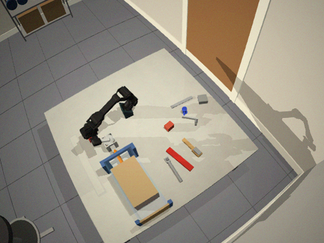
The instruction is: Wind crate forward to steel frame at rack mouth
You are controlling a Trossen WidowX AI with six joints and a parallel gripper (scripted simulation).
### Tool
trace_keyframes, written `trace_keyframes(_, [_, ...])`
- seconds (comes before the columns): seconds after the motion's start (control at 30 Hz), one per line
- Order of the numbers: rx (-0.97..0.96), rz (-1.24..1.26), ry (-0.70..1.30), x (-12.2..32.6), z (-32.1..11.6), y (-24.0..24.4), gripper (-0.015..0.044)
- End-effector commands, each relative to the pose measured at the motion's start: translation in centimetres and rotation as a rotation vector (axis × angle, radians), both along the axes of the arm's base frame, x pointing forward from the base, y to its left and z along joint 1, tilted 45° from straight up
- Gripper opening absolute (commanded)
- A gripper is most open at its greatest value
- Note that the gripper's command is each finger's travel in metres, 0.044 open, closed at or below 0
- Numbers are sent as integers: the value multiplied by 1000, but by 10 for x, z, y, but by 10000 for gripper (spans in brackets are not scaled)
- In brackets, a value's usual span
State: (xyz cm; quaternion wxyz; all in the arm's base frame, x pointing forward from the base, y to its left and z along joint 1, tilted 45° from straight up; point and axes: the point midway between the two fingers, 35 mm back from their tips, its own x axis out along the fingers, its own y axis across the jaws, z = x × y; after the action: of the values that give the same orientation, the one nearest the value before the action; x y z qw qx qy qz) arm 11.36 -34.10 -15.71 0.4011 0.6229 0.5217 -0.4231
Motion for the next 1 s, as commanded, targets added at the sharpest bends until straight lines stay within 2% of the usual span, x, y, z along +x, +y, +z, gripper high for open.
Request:
trace_keyframes(0.0, [-17,17,-45,25,0,-5,0])
trace_keyframes(0.97, [-17,18,-47,56,3,-8,0])
